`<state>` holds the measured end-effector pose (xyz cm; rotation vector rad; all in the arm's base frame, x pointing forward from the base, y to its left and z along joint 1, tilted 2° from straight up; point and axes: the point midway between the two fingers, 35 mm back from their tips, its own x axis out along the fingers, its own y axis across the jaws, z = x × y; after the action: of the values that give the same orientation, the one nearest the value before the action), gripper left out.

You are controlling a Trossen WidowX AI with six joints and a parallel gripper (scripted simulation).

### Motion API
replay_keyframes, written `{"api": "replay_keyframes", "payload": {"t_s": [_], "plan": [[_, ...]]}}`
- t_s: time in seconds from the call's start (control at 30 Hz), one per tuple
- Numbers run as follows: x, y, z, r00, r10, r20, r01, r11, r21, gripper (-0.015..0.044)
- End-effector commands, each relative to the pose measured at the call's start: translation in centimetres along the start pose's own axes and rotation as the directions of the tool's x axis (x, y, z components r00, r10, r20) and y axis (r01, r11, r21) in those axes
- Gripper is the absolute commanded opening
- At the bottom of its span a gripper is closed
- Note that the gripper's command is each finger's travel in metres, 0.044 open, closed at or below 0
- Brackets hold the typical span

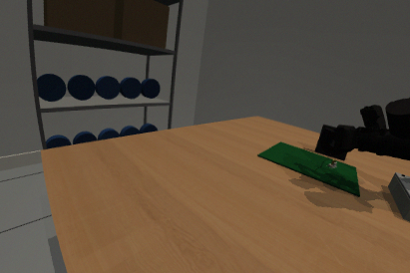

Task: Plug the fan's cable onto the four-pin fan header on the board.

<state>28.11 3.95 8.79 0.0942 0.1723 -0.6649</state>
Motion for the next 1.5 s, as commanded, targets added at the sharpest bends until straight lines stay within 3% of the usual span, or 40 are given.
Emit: {"api": "replay_keyframes", "payload": {"t_s": [0.0, 1.47], "plan": [[-0.1, -0.1, -0.3, 1.000, -0.001, 0.003, 0.001, 1.000, 0.003, 0.0000], [0.2, -0.2, -4.4, 1.000, -0.001, 0.002, 0.001, 1.000, 0.002, 0.0000]]}}
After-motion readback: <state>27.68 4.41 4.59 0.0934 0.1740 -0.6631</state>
